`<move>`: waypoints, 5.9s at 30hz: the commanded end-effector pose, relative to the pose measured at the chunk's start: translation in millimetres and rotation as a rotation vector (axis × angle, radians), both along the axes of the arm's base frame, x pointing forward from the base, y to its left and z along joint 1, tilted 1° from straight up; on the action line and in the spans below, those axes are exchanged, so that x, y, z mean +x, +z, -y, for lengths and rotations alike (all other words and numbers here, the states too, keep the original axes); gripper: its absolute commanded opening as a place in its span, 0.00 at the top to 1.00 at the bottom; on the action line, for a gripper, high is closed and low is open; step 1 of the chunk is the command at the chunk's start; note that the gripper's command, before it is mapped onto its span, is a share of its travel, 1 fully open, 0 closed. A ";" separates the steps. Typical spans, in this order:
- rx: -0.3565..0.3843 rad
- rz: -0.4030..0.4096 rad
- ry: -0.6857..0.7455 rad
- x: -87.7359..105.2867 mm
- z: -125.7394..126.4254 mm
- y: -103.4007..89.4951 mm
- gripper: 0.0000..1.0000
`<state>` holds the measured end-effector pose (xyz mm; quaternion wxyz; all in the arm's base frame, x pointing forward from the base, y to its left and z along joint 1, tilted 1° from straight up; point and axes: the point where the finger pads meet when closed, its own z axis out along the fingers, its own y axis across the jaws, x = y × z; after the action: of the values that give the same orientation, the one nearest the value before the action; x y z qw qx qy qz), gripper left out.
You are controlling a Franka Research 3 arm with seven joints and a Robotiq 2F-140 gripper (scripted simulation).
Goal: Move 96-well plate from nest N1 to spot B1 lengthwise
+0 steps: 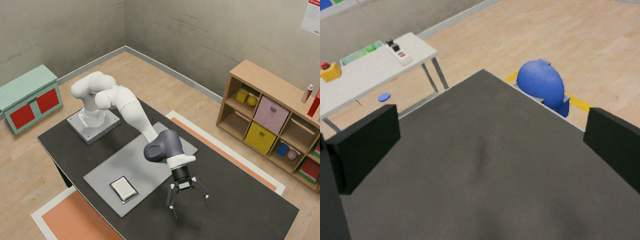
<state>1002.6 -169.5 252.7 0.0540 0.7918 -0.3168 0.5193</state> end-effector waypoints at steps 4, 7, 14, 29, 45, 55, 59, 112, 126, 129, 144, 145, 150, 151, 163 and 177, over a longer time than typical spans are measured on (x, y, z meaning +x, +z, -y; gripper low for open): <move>-0.020 -0.058 -0.017 -12.6 23.0 -7.5 0.00; -0.026 -0.092 -0.024 -20.7 34.5 -12.7 0.00; -0.035 -0.149 -0.035 -35.1 52.7 -21.7 0.00; -0.046 -0.308 -0.044 -79.2 92.2 -48.0 0.00; -0.037 -0.486 -0.018 -135.4 119.3 -79.1 0.00; -0.020 -0.610 0.024 -179.2 128.2 -101.3 0.00; -0.010 -0.657 0.046 -197.3 129.1 -109.9 0.00; 0.151 -1.055 0.442 -399.2 71.2 -182.2 0.00; 0.194 -1.106 0.557 -443.0 46.3 -191.6 0.00; 0.195 -1.107 0.558 -443.6 45.9 -191.7 0.00; 0.195 -1.107 0.559 -444.0 45.7 -191.8 0.00; 0.195 -1.107 0.559 -444.0 45.7 -191.8 0.00; 0.195 -1.107 0.559 -444.0 45.7 -191.8 0.00; 0.195 -1.107 0.559 -444.0 45.7 -191.8 0.00; 0.195 -1.107 0.559 -444.1 45.7 -201.8 0.00; 0.195 -1.107 0.559 -444.3 45.7 -225.1 0.00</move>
<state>556.6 -214.2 32.3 -0.0021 0.9978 -0.0658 -0.0078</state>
